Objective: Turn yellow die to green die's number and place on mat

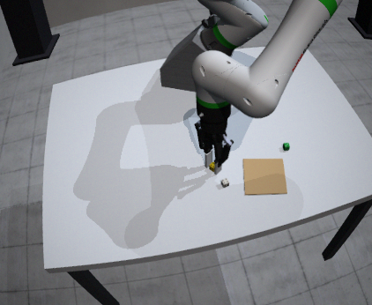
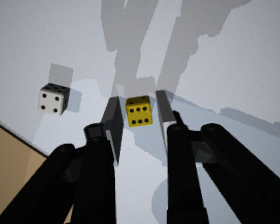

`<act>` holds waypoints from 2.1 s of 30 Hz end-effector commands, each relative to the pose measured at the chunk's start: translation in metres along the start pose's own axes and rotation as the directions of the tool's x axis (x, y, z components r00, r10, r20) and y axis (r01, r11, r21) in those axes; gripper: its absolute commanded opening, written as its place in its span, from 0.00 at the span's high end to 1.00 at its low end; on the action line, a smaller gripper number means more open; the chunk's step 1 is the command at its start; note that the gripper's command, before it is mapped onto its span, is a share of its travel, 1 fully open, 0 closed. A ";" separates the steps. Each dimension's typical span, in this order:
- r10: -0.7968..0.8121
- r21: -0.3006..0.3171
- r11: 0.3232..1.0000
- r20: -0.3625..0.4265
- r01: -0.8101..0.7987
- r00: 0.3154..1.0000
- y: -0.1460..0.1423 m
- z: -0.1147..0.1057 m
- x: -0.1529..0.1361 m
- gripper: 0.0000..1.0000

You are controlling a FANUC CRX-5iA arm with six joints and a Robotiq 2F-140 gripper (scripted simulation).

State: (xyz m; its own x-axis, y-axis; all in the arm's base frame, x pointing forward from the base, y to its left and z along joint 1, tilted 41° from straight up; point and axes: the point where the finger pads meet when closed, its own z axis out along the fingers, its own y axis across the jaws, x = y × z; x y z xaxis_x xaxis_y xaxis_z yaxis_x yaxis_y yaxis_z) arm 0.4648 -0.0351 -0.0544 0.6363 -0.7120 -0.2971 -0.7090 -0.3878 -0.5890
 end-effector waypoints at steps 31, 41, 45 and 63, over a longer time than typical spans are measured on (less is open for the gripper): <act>0.000 0.000 1.000 0.000 0.000 1.000 0.000 0.000 0.000 0.91; 0.000 0.000 1.000 0.000 0.000 1.000 0.000 0.000 0.000 0.91; 0.000 0.000 1.000 0.000 0.000 1.000 0.000 -0.001 0.000 0.91; 0.000 0.000 1.000 0.000 0.000 1.000 0.000 -0.090 0.000 0.91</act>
State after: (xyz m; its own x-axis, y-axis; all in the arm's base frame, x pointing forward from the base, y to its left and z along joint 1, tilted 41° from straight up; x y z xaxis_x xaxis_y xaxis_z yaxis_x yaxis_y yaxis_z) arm 0.4419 -0.0794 0.0020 0.6359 -0.7125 -0.2966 -0.7092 -0.3880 -0.5886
